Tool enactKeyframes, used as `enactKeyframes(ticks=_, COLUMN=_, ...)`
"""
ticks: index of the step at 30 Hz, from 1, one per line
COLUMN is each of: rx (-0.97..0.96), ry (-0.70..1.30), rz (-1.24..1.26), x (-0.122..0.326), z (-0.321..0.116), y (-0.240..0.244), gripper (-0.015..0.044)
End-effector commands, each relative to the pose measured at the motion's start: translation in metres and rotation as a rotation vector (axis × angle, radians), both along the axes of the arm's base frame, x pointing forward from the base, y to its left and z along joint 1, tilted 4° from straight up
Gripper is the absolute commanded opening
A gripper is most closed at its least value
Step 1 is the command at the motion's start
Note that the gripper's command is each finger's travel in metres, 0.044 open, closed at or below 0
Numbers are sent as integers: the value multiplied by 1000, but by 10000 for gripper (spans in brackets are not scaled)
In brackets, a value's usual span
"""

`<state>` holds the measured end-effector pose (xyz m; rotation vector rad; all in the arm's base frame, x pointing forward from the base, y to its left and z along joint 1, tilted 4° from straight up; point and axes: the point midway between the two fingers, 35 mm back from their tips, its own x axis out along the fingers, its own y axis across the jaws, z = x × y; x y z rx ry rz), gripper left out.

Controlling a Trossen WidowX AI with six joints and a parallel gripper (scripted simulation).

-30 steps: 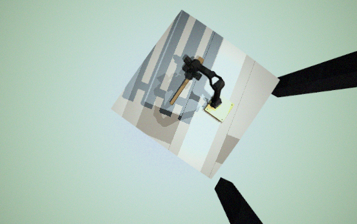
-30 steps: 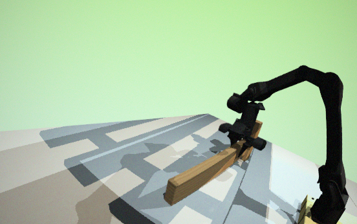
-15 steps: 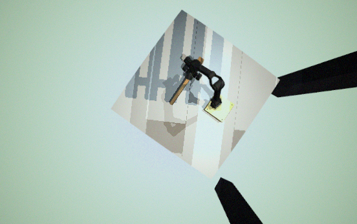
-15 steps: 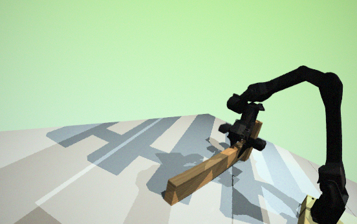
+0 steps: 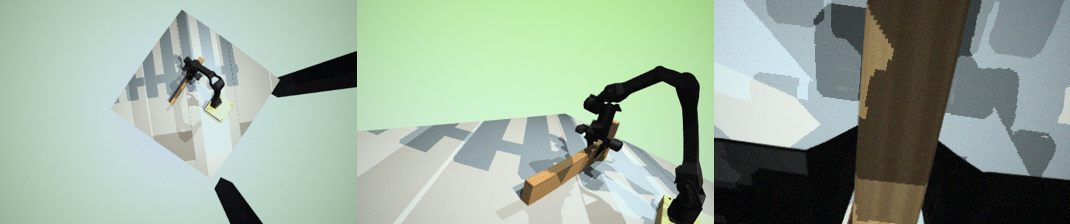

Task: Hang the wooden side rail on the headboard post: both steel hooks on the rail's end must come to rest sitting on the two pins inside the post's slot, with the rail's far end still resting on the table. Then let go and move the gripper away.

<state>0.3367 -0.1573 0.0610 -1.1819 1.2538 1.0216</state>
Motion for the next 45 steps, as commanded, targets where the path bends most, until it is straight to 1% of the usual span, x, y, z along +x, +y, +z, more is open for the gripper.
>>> enactKeyframes(ticks=1, rx=-4, ry=-2, rz=-1, x=1, z=0, y=0, gripper=0)
enactKeyframes(ticks=15, rx=-4, ry=-2, rz=-1, x=1, z=-3, y=-1, gripper=0)
enactKeyframes(ticks=27, rx=1, ry=2, rz=0, x=0, z=-1, y=0, gripper=315)
enactKeyframes(ticks=30, rx=-1, ry=0, rz=0, x=-1, z=12, y=1, gripper=394)
enactKeyframes(ticks=32, rx=-2, ry=-2, rz=-1, x=-2, z=29, y=2, gripper=440)
enactKeyframes(ticks=34, rx=-3, ry=-3, rz=-1, x=-3, z=38, y=3, gripper=440)
enactKeyframes(ticks=38, rx=-3, ry=-3, rz=-1, x=-3, z=38, y=3, gripper=440)
enactKeyframes(ticks=43, rx=-1, ry=-3, rz=-1, x=1, z=37, y=30, gripper=440)
enactKeyframes(ticks=45, rx=-1, ry=-3, rz=-1, x=1, z=37, y=33, gripper=440)
